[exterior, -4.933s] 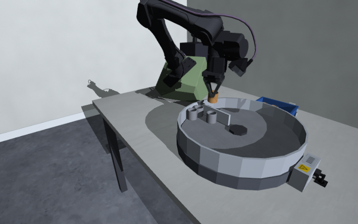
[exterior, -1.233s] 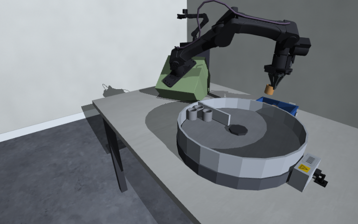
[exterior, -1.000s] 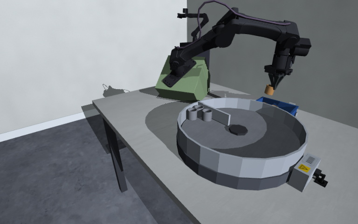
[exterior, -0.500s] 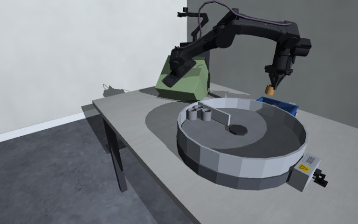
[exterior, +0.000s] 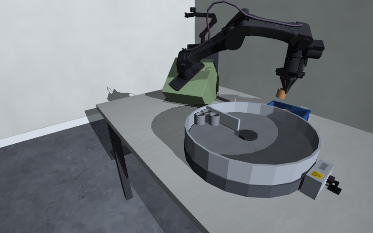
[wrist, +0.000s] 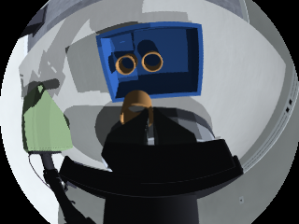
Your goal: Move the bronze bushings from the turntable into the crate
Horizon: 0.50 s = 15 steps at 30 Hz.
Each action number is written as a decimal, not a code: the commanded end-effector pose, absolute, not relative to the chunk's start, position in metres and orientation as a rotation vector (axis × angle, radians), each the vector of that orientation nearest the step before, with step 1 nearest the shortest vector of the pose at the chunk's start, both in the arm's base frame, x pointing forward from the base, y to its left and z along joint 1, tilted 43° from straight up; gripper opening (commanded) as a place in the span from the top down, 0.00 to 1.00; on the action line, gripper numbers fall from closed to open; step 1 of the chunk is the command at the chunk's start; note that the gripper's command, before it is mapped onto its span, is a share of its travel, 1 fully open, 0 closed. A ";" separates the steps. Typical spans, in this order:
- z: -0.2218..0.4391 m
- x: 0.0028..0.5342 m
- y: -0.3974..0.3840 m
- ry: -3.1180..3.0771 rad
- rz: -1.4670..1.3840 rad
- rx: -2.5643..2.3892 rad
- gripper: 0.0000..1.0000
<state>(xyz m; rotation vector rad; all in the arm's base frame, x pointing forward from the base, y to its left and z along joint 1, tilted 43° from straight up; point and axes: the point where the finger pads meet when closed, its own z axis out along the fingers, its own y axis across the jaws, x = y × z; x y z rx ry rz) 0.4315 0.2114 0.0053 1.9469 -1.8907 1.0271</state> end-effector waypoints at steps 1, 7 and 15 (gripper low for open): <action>0.034 0.426 0.243 -1.924 1.048 2.025 1.00; 0.034 0.426 0.243 -1.924 1.048 2.025 1.00; 0.016 0.427 0.234 -1.894 1.042 2.028 1.00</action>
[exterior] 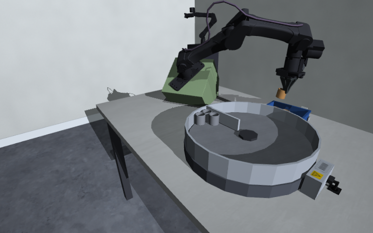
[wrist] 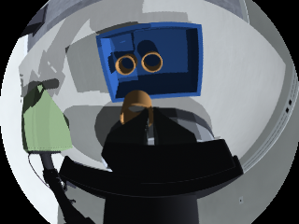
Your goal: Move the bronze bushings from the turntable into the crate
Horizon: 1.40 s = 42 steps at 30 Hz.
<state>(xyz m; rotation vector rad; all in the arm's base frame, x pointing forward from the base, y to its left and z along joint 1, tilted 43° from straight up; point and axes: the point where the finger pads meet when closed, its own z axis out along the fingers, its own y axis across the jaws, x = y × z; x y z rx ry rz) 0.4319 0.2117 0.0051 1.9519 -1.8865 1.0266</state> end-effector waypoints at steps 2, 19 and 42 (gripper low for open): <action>0.010 0.432 0.228 -1.891 1.050 2.026 1.00; -0.008 0.451 0.213 -1.925 1.057 2.036 1.00; -0.008 0.451 0.213 -1.930 1.058 2.033 1.00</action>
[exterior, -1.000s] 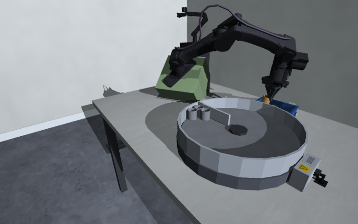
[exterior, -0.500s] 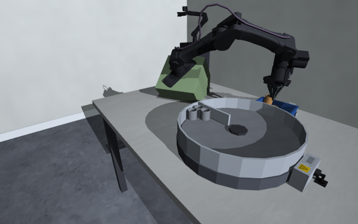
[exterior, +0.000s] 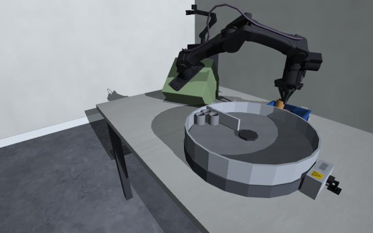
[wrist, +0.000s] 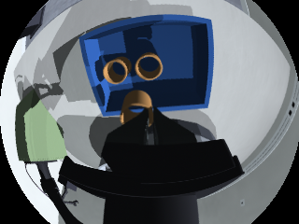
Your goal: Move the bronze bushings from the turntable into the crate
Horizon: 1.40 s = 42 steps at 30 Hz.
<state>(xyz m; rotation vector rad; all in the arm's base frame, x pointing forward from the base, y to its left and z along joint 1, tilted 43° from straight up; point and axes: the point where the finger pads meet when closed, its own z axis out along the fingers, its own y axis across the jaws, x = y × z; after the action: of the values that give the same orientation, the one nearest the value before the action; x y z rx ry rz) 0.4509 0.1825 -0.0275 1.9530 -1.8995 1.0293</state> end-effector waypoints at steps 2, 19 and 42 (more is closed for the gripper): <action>-0.008 0.451 0.213 -1.930 1.058 2.033 1.00; -0.014 0.452 0.210 -1.932 1.062 2.033 1.00; -0.014 0.452 0.210 -1.933 1.062 2.033 1.00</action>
<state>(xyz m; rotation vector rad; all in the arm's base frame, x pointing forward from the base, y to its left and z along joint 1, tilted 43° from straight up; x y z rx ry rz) 0.4495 0.1814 -0.0343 1.9602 -1.8936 1.0291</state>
